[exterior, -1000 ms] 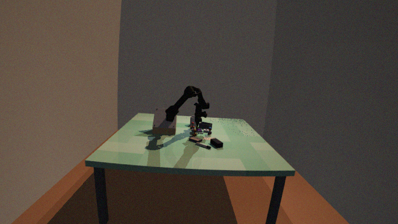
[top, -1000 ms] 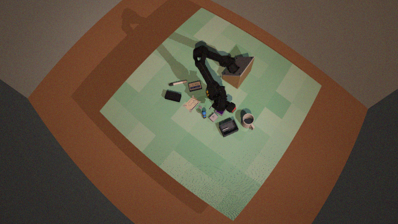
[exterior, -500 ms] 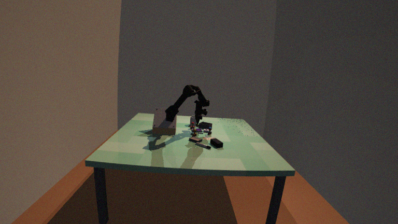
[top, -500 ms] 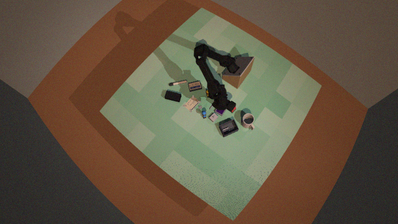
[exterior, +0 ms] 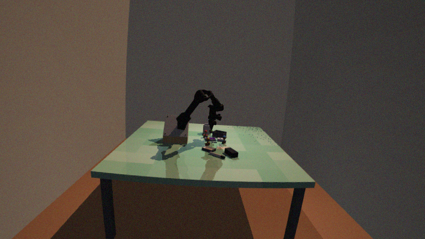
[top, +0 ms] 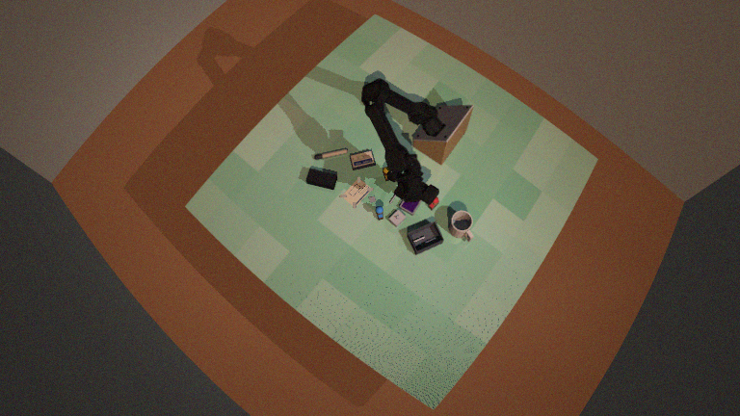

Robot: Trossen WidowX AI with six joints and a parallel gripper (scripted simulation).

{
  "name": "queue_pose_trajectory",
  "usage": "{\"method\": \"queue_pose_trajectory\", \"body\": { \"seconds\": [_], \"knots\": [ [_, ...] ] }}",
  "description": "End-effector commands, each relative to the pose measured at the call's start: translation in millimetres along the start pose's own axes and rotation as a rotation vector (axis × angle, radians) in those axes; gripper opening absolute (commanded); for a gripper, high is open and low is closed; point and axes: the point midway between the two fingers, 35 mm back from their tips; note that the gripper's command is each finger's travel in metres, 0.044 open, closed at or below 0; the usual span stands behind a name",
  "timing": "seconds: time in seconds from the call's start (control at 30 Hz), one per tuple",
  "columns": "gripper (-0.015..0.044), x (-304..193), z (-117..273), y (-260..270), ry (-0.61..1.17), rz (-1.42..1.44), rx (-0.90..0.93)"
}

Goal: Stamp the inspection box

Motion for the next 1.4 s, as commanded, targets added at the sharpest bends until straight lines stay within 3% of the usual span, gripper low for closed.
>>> {"method": "queue_pose_trajectory", "body": {
  "seconds": [0.0, 1.37],
  "knots": [
    [0.0, 10.0, 4.0, -5.2, 0.003, 0.064, 0.003],
    [0.0, 112.2, 18.7, -137.9, 0.089, 1.09, -0.026]
  ]
}}
Point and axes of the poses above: the point midway between the two fingers, 35 mm back from their tips, its own z axis back along the fingers, its own y axis across the jaws, x = y × z, and after that the axes turned 11 degrees about -z, right-handed
